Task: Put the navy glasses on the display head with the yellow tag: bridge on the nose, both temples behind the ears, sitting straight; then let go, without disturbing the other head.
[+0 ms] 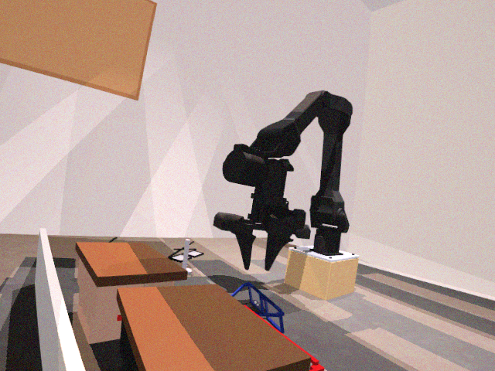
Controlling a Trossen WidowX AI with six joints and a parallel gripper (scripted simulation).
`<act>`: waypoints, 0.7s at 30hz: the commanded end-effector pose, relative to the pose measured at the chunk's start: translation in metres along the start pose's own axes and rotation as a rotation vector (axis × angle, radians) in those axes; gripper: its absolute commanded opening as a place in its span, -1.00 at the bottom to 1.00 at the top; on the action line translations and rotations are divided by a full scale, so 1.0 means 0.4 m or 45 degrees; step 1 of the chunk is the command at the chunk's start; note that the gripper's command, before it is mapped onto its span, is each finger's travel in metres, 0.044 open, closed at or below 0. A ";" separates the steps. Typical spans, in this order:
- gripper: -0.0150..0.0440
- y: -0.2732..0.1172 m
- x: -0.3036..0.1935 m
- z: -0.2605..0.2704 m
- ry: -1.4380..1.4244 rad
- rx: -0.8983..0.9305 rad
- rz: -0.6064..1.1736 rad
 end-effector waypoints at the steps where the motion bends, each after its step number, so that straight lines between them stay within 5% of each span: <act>1: 0.19 0.012 -0.018 0.004 0.005 0.046 0.022; 5: -0.08 0.012 -0.018 0.001 0.005 0.045 0.022; 21: -0.08 0.042 -0.017 0.002 0.005 0.045 0.022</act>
Point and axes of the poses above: the point midway between the two fingers, 35 mm back from their tips, its own y axis out along the fingers, its own z axis across the jaws, x = y × z, the point moved 7 cm from there along -y, back along the fingers, and after that the axes turned 3 degrees about -y, right-handed, at the moved point
